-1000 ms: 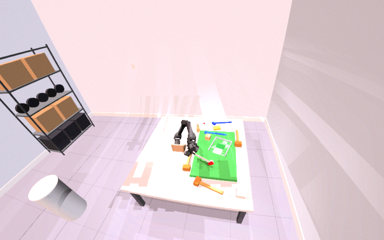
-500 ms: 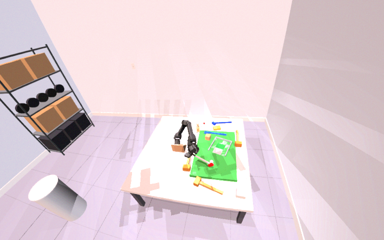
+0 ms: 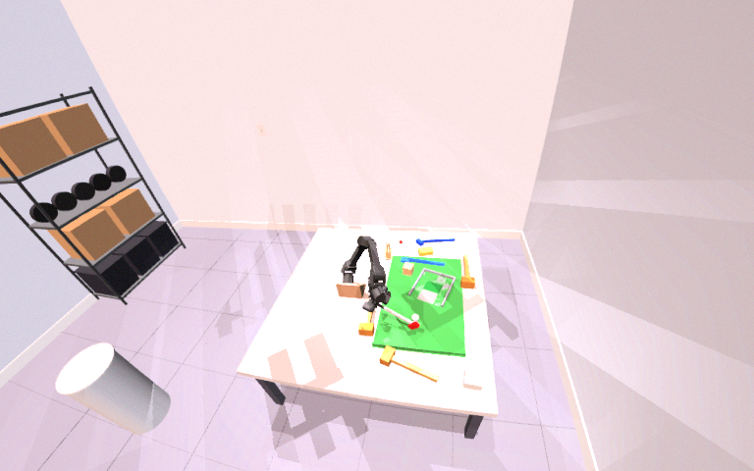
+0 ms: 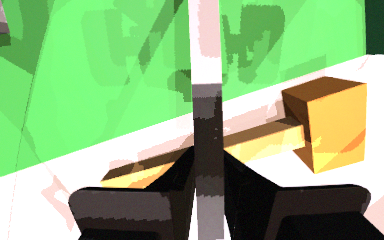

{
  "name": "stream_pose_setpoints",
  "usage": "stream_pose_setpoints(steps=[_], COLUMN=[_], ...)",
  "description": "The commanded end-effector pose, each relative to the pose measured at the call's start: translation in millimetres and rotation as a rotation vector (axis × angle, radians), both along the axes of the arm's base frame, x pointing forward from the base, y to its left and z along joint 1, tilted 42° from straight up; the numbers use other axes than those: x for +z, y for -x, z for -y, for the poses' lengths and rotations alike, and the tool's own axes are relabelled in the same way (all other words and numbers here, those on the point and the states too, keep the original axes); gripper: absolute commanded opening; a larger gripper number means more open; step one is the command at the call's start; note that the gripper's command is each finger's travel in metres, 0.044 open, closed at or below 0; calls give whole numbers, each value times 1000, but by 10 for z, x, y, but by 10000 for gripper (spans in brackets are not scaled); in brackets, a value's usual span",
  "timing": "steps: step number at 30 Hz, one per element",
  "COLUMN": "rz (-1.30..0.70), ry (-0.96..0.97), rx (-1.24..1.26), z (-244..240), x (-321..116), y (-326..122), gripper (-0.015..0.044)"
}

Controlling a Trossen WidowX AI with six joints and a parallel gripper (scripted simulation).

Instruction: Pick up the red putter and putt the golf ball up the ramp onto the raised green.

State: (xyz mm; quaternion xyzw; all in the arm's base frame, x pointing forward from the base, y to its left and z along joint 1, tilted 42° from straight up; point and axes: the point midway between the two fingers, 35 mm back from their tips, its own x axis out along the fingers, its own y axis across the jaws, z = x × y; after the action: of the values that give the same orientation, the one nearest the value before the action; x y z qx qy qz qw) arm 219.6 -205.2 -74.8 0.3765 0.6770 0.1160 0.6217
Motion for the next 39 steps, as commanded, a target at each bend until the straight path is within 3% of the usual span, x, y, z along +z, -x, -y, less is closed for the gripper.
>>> stream_pose_setpoints(steps=[1,24,33,39], rz=[-1,7,7,7], ry=[1,-1,-4,-6], rx=[2,-8,-10,-9], z=[4,162,-680,-751], x=[4,-174,596,657], y=[2,85,-393,-413], gripper=[0,0,0,0])
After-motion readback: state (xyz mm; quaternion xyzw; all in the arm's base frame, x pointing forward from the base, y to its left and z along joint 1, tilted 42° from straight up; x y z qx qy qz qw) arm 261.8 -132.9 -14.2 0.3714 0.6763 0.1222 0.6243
